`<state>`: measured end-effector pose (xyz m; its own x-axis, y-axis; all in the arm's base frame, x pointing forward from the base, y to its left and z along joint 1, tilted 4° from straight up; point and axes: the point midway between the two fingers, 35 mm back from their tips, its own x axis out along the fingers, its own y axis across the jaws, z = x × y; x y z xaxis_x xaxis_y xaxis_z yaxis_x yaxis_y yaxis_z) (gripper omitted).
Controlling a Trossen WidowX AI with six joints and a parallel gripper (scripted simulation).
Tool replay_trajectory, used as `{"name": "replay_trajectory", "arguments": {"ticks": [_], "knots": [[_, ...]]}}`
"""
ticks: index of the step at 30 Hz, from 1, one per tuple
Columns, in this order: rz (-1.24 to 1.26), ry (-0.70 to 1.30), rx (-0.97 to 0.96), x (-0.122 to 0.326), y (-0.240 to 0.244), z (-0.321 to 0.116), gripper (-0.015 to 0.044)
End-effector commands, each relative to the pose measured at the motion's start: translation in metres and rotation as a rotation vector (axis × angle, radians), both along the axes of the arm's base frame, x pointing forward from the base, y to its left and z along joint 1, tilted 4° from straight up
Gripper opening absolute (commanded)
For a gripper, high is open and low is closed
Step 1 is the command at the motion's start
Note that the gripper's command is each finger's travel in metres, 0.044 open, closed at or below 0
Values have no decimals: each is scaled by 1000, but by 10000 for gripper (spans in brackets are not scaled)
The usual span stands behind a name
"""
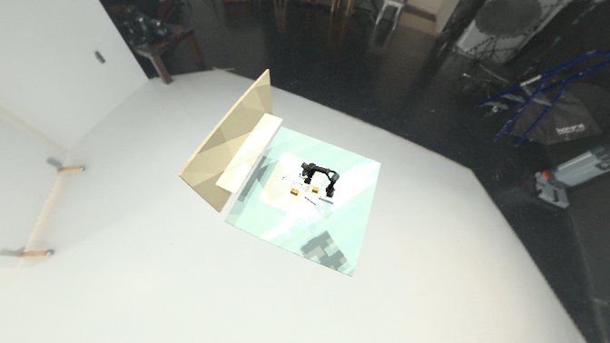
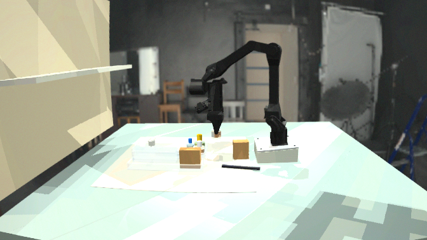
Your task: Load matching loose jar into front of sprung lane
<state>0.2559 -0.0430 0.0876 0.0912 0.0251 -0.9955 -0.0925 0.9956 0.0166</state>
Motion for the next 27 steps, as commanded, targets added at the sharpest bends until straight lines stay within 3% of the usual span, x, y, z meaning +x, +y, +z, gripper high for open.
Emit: {"name": "replay_trajectory", "arguments": {"ticks": [1, 9, 27], "knots": [[-7, -3, -1, 7, 13, -3, 0], [-14, -8, 5, 19, 45, -12, 0], [-14, -8, 5, 22, 47, -36, 0]]}}
